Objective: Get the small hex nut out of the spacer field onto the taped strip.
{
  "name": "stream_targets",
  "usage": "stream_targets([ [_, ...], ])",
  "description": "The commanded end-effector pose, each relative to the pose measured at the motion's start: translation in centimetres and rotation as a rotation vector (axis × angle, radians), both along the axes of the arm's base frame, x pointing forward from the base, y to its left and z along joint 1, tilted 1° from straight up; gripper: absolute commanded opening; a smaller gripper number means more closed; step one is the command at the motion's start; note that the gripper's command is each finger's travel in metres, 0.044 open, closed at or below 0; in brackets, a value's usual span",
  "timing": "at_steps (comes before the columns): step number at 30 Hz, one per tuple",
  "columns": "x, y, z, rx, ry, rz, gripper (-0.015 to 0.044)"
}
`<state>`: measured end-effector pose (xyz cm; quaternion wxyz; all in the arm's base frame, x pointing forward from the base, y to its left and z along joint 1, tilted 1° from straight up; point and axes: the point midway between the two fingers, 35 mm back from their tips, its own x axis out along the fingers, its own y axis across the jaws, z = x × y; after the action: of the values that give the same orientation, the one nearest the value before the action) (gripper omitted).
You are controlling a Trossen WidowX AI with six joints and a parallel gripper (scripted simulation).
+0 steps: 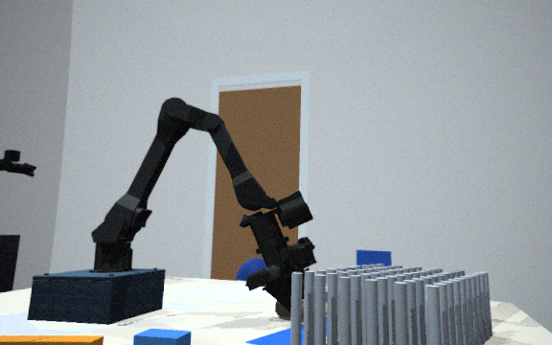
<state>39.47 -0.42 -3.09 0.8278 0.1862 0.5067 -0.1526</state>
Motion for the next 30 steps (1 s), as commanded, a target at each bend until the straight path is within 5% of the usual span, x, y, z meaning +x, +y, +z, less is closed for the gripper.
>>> stream_targets([
  [1,-0.5,0.1,0.0,-0.003,0.001,-0.007,0.0000],
  [30,-2.1,0.9,0.0,-0.002,0.003,-0.006,0.0000],
])
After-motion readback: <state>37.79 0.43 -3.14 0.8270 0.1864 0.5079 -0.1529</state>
